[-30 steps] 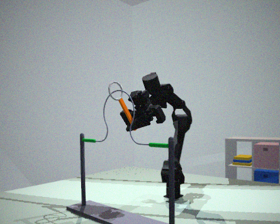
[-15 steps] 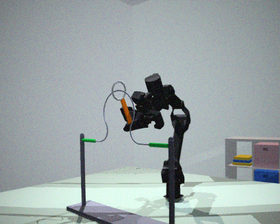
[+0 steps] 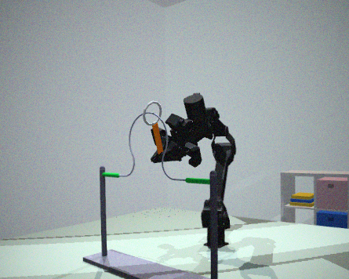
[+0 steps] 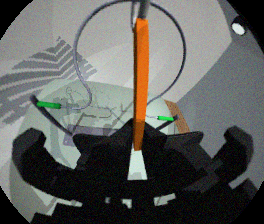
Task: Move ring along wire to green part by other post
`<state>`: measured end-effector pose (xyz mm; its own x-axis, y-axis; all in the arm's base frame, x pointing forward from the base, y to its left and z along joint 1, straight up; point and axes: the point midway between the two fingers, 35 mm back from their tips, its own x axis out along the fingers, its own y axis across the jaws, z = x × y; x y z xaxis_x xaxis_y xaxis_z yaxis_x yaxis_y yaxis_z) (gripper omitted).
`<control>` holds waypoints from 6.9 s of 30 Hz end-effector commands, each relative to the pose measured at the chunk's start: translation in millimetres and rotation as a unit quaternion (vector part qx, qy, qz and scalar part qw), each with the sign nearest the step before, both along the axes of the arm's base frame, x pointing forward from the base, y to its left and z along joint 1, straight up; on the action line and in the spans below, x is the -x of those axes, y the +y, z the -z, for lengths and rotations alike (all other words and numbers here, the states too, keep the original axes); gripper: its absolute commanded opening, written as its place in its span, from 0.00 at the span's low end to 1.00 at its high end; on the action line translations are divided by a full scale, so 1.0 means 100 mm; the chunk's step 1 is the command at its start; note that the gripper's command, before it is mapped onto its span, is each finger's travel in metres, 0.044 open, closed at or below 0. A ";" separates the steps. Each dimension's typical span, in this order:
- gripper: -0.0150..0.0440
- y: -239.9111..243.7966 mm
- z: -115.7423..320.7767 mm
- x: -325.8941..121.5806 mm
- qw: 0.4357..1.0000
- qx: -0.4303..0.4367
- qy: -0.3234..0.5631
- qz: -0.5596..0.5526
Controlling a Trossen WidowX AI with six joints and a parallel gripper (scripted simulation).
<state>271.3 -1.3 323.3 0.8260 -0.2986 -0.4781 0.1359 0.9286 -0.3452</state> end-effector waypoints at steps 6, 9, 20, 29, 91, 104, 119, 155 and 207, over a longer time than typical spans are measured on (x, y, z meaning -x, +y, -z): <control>0.00 -0.06 -0.02 0.00 0.997 0.071 0.001 0.001; 0.00 -0.08 -0.03 0.00 0.996 0.092 0.001 0.002; 0.00 -0.13 -0.06 0.00 0.985 0.170 0.003 0.002; 0.00 -0.18 -0.09 0.01 0.972 0.233 0.004 0.003; 0.00 -0.32 -0.44 0.02 0.781 0.625 0.015 0.005; 0.00 -0.31 -0.50 0.02 0.723 0.691 0.017 0.006; 0.00 -0.32 -0.49 0.02 0.678 0.735 0.019 0.007; 0.00 -0.46 0.45 0.01 0.854 0.521 0.012 0.005; 0.00 0.80 1.74 -0.15 0.997 -0.062 -0.048 -0.012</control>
<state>286.2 65.1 152.1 0.8760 -0.2561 -0.4086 0.1414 0.9465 -0.2900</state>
